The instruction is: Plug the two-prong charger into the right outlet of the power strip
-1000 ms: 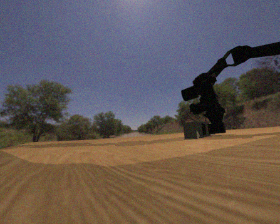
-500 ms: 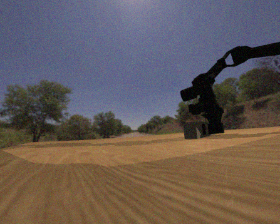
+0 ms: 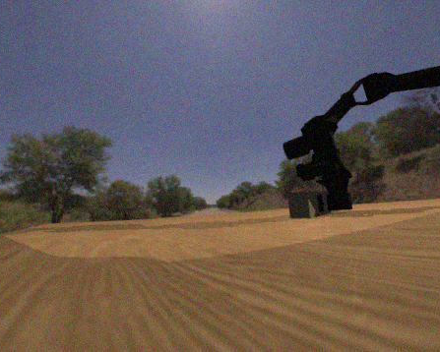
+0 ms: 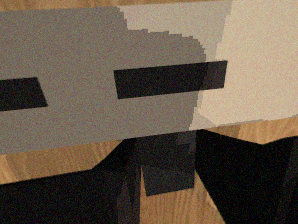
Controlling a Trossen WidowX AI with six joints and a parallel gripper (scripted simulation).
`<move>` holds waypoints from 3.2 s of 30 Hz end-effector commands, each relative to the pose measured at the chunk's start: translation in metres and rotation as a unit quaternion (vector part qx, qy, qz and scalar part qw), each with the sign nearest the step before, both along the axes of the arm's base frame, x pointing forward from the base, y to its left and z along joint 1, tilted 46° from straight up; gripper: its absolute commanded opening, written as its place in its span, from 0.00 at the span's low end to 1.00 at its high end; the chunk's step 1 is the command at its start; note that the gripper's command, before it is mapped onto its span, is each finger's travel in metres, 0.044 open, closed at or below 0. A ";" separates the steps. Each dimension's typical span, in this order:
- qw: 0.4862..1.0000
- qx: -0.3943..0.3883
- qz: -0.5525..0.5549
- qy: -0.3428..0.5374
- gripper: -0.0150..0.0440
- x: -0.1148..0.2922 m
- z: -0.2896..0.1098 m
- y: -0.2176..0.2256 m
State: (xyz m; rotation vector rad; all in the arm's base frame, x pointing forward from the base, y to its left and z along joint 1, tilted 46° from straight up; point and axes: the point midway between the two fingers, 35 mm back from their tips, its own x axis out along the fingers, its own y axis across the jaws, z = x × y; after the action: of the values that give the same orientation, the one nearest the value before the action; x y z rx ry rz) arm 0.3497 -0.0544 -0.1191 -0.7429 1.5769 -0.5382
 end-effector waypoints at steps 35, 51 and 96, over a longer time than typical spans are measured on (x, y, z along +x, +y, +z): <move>1.000 0.002 0.000 -0.020 0.25 0.007 0.001 0.001; 1.000 0.002 0.000 -0.020 0.25 0.007 0.003 0.002; 1.000 0.002 0.000 -0.020 0.25 0.008 0.005 0.004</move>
State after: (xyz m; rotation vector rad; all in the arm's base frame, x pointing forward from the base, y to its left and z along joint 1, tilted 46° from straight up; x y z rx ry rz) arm 0.3501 -0.0541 -0.1178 -0.7337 1.5699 -0.5464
